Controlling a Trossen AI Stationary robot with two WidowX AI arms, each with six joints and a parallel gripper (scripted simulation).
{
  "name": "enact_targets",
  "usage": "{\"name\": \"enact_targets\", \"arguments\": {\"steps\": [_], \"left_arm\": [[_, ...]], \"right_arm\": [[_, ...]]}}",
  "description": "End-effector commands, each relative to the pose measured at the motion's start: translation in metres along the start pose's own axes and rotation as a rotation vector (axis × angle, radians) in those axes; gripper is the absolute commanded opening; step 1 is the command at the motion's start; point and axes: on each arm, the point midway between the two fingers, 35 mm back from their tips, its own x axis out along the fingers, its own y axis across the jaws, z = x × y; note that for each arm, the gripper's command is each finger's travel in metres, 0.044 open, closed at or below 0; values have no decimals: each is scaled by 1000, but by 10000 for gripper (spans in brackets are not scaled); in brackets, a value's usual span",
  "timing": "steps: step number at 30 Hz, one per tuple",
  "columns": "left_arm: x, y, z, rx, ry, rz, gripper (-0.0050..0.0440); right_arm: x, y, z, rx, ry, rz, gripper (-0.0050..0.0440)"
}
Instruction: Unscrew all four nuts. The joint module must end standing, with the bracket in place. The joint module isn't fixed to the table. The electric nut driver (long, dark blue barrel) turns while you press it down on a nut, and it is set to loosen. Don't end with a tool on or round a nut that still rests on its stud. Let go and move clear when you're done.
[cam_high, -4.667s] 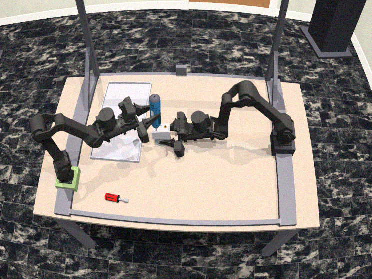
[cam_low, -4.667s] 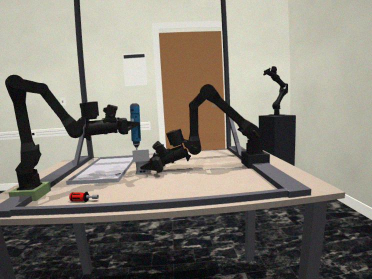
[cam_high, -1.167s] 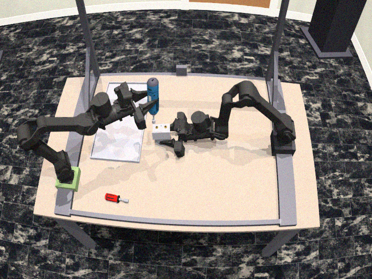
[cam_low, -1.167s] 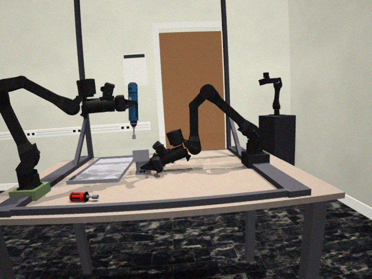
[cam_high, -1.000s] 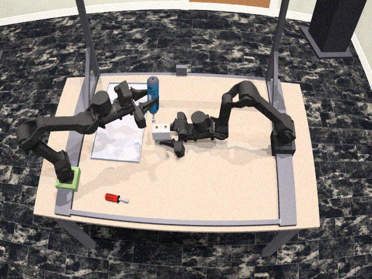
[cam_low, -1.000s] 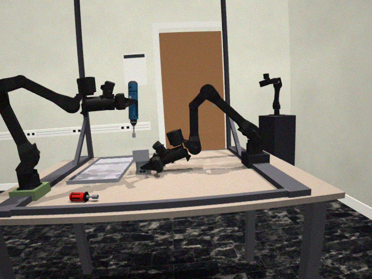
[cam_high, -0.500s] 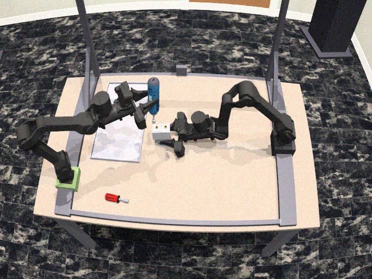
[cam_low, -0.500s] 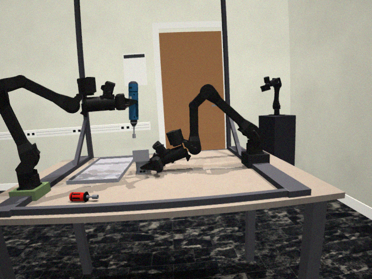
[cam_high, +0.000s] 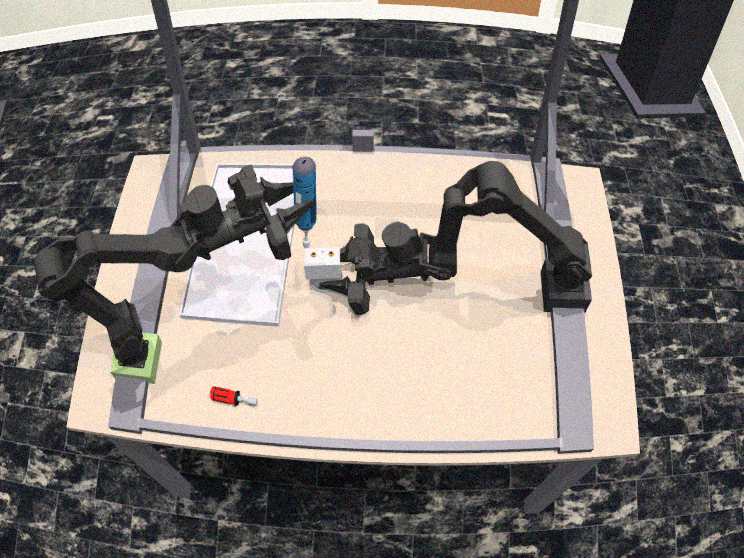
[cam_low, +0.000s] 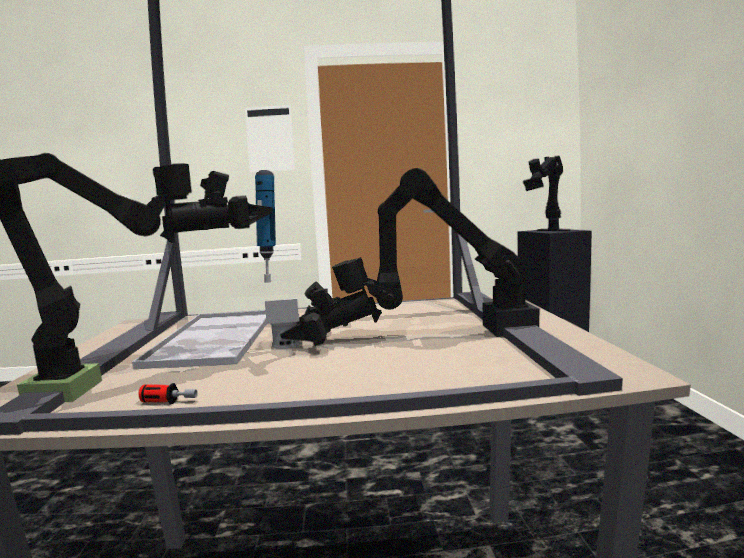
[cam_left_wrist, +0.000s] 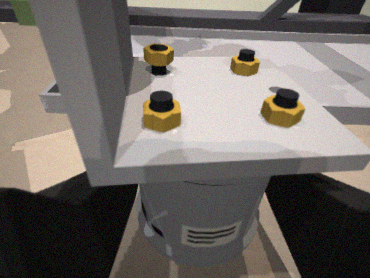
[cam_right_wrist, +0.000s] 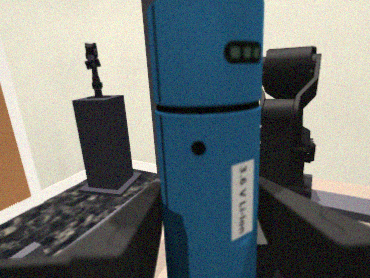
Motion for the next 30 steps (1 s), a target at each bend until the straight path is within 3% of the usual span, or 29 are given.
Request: {"name": "enact_targets", "arguments": {"steps": [1,17,30], "left_arm": [[1,0,15,2,-36,0,242],[1,0,15,2,-36,0,242],[1,0,15,2,-36,0,242]], "right_arm": [[1,6,6,-4,-63,3,163],[5,25,-32,-5,-98,7,163],[6,25,-24,0,-120,6,163]]}}
